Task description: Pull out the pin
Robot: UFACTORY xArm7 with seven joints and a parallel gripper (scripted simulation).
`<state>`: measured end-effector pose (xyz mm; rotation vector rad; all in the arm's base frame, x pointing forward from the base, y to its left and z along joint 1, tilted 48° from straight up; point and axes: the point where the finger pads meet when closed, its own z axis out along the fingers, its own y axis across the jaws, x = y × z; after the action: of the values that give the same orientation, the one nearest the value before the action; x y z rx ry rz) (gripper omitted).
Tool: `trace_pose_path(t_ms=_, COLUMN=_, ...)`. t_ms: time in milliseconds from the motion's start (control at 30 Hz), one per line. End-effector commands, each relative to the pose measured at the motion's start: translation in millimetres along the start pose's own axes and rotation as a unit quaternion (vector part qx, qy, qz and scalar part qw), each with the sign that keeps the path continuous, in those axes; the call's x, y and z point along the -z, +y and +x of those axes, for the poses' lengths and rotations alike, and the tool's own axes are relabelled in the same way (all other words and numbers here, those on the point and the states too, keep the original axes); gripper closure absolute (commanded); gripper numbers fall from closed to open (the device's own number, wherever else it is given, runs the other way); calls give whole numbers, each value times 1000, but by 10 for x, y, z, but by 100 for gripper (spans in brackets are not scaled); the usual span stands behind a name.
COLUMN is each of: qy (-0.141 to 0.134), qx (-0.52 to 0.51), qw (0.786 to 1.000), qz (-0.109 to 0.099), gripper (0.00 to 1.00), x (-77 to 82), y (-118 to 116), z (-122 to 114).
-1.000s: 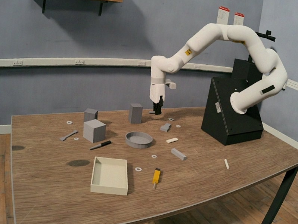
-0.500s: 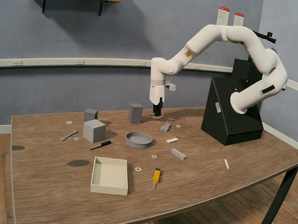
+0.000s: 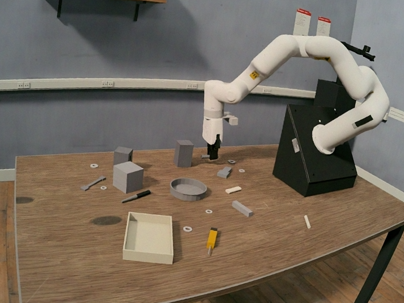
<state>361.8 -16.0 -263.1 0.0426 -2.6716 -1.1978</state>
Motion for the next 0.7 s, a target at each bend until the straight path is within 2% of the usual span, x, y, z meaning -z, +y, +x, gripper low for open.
trace_pose_path(t_ms=0, qy=-2, qx=0, qw=1000, qz=2, gripper=100, x=-9, y=-15, z=-15)
trace_pose_path(t_ms=667, qy=-2, qx=0, qw=1000, qz=2, gripper=100, x=-90, y=-18, z=-19)
